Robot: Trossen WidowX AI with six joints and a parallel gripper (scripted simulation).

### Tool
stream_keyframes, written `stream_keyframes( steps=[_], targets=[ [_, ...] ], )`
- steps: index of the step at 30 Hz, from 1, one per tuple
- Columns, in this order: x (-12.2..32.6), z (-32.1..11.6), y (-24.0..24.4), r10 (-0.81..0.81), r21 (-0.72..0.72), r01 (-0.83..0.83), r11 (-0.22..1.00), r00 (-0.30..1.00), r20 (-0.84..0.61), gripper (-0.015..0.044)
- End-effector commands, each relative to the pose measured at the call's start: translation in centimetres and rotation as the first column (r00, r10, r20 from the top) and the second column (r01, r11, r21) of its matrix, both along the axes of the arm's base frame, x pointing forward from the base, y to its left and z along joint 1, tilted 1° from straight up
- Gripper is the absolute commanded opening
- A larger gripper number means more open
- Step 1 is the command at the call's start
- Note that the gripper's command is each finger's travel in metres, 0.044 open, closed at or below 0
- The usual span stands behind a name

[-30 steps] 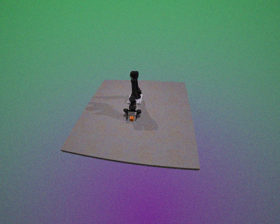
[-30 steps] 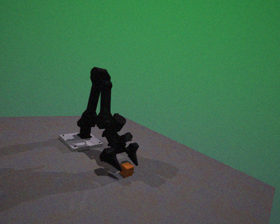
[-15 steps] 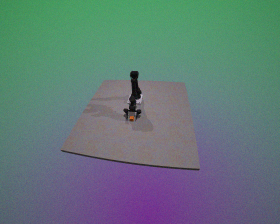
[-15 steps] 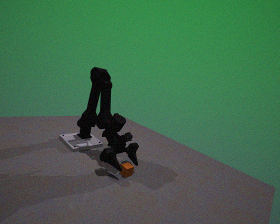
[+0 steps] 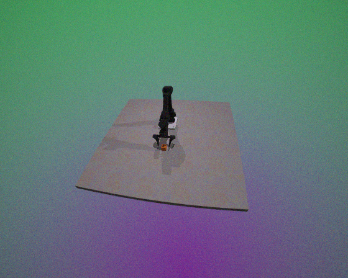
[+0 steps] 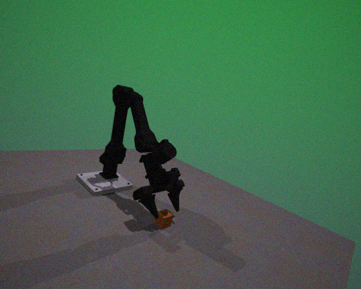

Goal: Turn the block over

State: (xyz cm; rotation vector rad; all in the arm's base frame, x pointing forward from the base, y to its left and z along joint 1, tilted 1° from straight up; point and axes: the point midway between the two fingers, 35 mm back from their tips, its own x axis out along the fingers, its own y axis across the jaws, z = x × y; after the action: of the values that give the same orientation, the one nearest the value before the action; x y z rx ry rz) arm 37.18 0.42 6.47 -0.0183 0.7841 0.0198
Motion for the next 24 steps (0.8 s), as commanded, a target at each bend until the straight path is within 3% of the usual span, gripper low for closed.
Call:
stream_keyframes(
  steps=[1, 12, 24],
  targets=[
    [-2.7, 5.1, -0.1, -0.008, -0.012, 0.005, 1.000, 0.978, -0.208, 0.0440],
    [-2.6, 5.3, -0.1, -0.008, -0.012, 0.006, 1.000, 0.972, -0.235, 0.0440],
    [0.2, 7.0, 0.0, -0.017, -0.022, 0.005, 1.000, 0.815, -0.580, 0.0440]
  ],
)
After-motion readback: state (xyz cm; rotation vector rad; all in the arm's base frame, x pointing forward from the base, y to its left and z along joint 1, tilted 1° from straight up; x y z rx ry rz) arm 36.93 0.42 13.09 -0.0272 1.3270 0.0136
